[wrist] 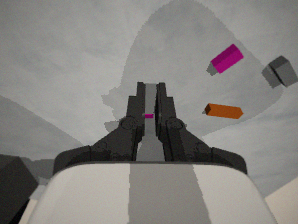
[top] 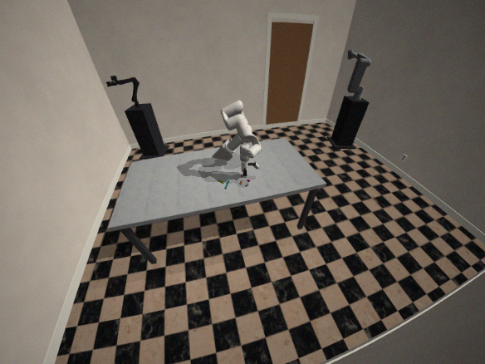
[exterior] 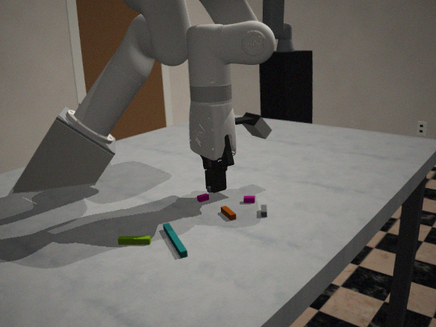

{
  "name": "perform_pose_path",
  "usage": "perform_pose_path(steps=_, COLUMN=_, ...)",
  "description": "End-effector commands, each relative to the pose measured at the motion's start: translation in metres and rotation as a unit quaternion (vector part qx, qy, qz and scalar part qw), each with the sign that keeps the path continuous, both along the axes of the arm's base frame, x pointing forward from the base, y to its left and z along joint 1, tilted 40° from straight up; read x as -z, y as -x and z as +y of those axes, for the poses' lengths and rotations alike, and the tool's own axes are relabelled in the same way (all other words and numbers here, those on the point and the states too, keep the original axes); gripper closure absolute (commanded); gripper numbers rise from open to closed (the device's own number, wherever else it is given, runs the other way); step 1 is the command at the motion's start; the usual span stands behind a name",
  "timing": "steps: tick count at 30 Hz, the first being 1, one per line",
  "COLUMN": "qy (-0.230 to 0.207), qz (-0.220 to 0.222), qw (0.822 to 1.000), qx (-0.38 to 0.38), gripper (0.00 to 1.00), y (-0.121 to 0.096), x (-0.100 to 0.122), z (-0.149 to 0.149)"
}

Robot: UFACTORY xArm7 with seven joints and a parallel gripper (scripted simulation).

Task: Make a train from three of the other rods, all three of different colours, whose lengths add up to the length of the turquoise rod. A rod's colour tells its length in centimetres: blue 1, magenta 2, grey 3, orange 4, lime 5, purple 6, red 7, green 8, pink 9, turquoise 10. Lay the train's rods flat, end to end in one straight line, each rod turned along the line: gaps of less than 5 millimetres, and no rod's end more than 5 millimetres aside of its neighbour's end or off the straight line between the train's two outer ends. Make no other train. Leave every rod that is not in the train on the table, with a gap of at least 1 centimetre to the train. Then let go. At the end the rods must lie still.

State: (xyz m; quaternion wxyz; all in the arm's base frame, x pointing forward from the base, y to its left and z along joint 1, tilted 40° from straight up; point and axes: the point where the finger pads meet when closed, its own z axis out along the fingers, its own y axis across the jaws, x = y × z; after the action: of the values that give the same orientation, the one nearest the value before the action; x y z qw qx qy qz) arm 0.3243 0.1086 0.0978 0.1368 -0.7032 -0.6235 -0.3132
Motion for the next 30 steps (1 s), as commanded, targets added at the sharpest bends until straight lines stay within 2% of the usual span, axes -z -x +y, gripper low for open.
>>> perform_pose_path(steps=1, qy=0.0, qz=-0.001, qw=1.0, qx=0.001, gripper=0.96, y=-0.0007, x=-0.0005, z=-0.0004)
perform_pose_path(steps=30, qy=0.0, qz=-0.001, qw=1.0, qx=0.001, gripper=0.96, y=-0.0021, x=0.0036, z=0.0027)
